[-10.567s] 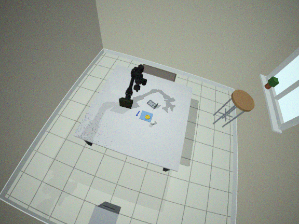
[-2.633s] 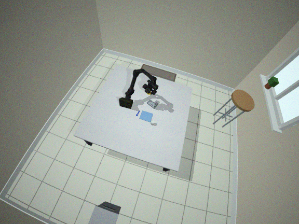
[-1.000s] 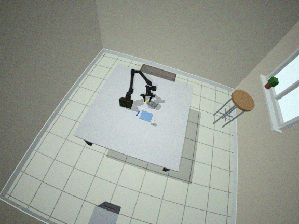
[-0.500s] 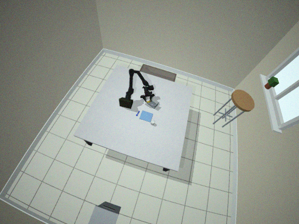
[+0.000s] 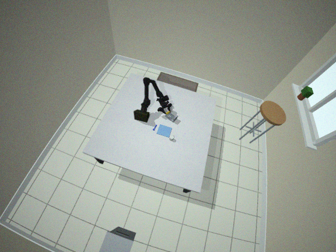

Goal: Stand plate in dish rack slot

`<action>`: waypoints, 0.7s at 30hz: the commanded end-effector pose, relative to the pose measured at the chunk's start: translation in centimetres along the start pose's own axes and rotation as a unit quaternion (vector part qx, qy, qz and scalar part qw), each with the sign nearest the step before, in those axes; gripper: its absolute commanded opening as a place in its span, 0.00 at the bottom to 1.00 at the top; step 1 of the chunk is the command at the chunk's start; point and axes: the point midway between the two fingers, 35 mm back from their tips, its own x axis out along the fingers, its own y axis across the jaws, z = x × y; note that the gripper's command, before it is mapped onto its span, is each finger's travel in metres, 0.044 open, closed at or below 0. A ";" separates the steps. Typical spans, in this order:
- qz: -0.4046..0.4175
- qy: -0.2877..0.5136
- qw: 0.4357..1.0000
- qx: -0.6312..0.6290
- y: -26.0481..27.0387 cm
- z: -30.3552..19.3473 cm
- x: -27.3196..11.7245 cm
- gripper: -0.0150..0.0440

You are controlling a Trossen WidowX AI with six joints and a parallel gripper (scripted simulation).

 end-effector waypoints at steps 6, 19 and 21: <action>0.074 -0.060 0.995 0.006 0.3 -0.3 -1.7 0.25; 0.151 -0.113 0.982 0.029 0.3 -0.3 -3.9 0.25; 0.151 -0.113 0.982 0.029 0.3 -0.3 -3.9 0.25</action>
